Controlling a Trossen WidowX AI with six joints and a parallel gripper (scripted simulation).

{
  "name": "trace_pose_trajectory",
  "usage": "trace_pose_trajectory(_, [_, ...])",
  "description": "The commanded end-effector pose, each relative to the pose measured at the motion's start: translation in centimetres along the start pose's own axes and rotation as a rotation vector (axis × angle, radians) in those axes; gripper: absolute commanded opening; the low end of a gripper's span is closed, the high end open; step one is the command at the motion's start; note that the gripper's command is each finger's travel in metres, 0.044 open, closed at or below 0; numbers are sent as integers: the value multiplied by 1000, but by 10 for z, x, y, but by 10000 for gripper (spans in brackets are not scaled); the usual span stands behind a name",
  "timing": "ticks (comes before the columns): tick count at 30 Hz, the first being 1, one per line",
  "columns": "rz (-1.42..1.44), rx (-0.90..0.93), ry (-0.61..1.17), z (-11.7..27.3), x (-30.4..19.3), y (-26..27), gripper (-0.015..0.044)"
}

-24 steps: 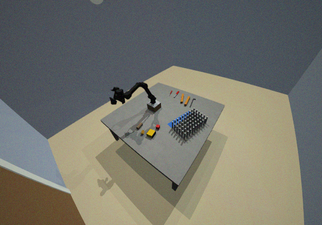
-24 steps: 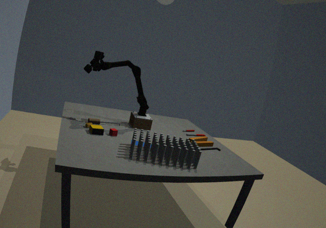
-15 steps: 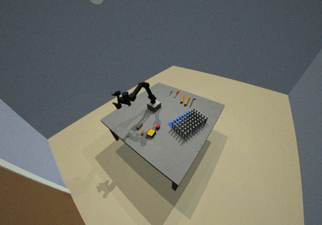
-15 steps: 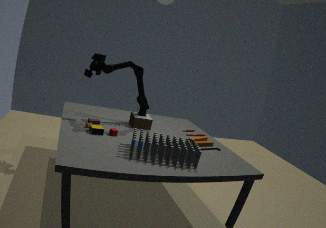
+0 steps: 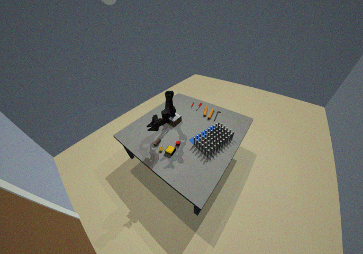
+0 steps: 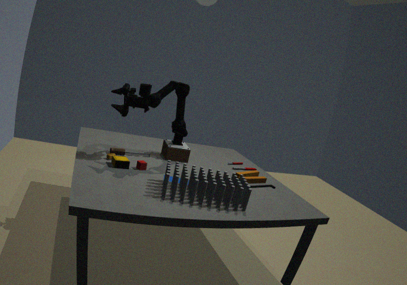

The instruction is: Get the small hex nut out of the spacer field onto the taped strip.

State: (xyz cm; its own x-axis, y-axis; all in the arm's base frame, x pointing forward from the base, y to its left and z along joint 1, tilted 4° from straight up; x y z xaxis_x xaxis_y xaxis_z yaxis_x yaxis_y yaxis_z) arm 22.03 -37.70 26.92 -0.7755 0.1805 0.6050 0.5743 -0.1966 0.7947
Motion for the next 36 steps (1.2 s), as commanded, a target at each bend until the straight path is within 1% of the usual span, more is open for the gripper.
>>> trace_pose_trajectory(1, [188,120,167,44,-31,2,440])
trace_pose_trajectory(8, [546,435,437,138,-78,-7,440])
trace_pose_trajectory(15, [869,844,618,235,-102,-33,440])
trace_pose_trajectory(21, [1095,1262,689,313,-102,-70,440])
trace_pose_trajectory(27, [1246,1732,669,380,-86,-118,440])
trace_pose_trajectory(29, [1266,1839,651,392,-81,-130,440])
trace_pose_trajectory(30, [1268,1852,649,394,-80,-131,440])
trace_pose_trajectory(36, [1268,1852,649,394,-80,-131,440])
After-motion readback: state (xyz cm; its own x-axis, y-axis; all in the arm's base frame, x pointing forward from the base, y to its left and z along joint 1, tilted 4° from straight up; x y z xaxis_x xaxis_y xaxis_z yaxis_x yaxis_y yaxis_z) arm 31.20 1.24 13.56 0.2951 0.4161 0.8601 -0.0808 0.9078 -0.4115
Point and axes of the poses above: the point midway between the two fingers, 35 mm back from their tips, its own z axis back along the fingers, its own y axis across the jaws, x = y × z, the point moved 7 cm from there along z, back along the fingers, and after that the axes turned 13 degrees about z, right-handed, at the moved point
